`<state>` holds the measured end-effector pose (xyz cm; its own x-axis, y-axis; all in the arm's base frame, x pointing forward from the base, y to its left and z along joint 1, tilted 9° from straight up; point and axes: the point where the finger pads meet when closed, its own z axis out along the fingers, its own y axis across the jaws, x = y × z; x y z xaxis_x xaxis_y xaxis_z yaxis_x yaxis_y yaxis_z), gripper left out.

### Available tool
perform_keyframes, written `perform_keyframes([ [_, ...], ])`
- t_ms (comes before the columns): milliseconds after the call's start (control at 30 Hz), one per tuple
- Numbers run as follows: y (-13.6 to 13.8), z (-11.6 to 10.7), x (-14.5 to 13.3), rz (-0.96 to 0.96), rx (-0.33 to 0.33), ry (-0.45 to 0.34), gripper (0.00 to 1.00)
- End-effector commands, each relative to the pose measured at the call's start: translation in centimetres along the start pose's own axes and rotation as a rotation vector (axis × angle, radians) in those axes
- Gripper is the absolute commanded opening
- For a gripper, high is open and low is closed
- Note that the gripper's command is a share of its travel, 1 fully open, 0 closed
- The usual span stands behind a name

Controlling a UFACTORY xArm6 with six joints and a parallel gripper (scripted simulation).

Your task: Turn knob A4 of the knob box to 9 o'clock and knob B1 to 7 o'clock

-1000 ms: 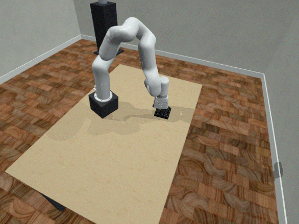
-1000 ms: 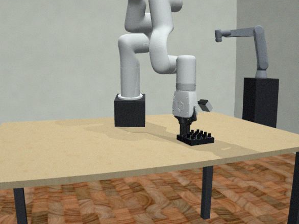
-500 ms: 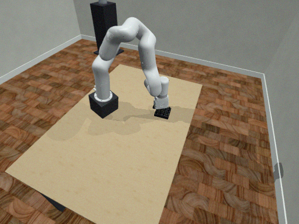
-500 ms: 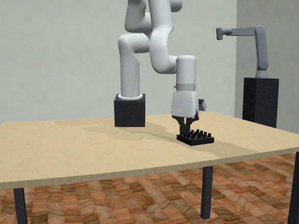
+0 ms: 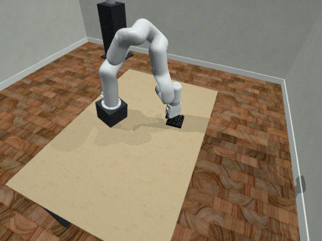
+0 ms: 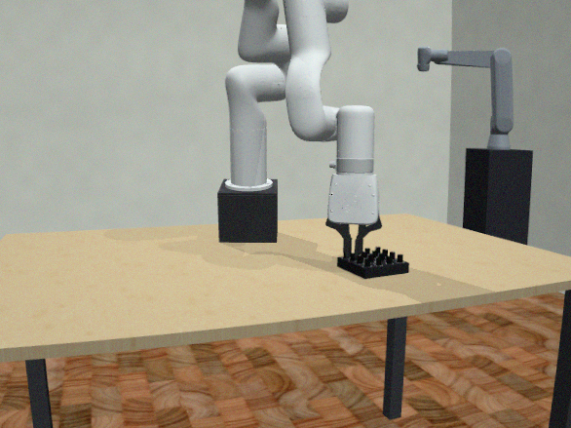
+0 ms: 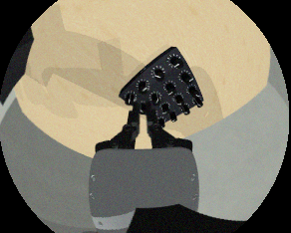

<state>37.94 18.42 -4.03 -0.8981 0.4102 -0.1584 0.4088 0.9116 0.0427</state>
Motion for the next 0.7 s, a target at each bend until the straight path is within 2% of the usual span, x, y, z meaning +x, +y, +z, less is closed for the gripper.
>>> perform_keyframes([
  [0, 0.1, -0.09, -0.1, -0.1, -0.003, 0.013, 0.08],
  [667, 0.1, -0.09, -0.1, -0.475, -0.005, 0.013, 0.08],
])
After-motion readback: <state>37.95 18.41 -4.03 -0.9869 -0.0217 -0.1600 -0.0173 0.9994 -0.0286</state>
